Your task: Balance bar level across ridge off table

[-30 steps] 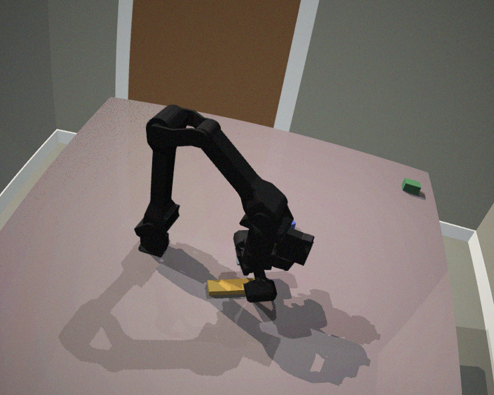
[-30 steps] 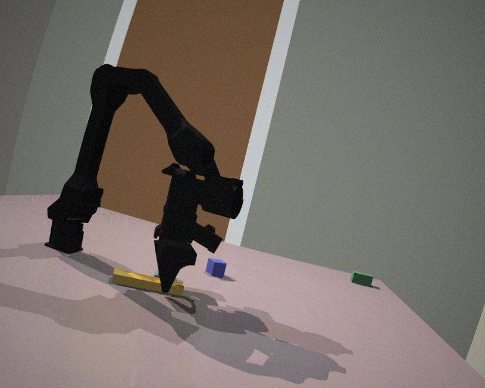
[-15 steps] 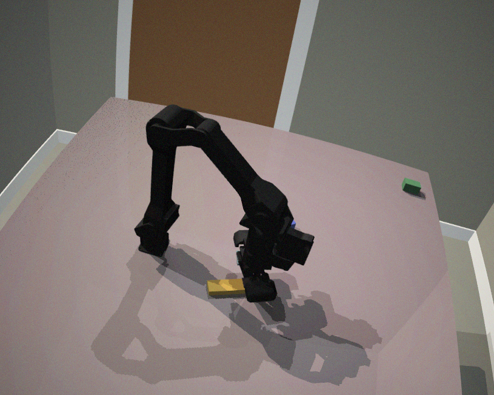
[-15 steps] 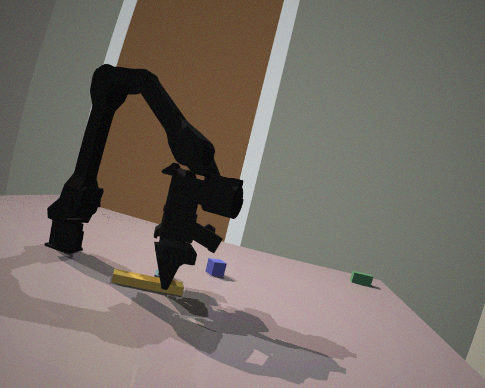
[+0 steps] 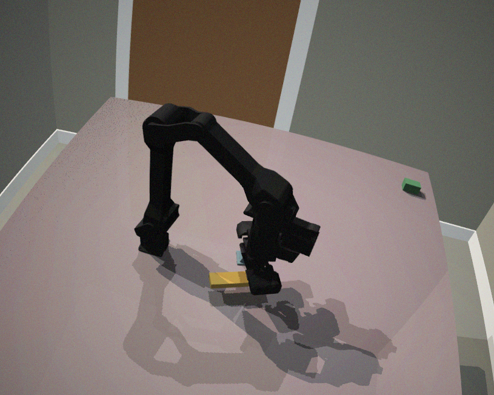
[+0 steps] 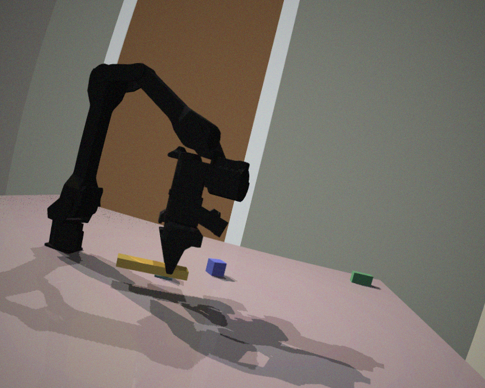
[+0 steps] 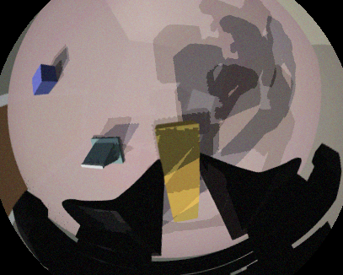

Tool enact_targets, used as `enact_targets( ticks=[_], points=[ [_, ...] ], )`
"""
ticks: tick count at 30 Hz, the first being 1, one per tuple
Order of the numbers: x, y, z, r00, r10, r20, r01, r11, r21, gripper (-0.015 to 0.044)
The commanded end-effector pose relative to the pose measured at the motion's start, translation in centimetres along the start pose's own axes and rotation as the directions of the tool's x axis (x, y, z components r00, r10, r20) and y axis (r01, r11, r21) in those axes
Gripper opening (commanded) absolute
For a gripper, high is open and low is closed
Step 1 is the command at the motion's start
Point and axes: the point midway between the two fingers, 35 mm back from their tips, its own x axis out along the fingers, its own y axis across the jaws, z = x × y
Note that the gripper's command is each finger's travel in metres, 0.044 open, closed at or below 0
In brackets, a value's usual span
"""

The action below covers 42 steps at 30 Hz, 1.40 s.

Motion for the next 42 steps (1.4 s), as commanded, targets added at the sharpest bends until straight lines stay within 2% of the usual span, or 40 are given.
enact_targets(
  ticks=[1,22,42],
  points=[
    [-1.0,-0.1,0.1,1.000,-0.004,0.003,0.004,1.000,0.003,0.0000],
    [-5.8,0.3,-0.1,1.000,-0.005,0.002,0.005,1.000,0.008,0.0000],
    [-6.0,7.4,3.1,1.000,0.002,0.005,-0.003,0.996,0.094,0.0000]
  ],
)
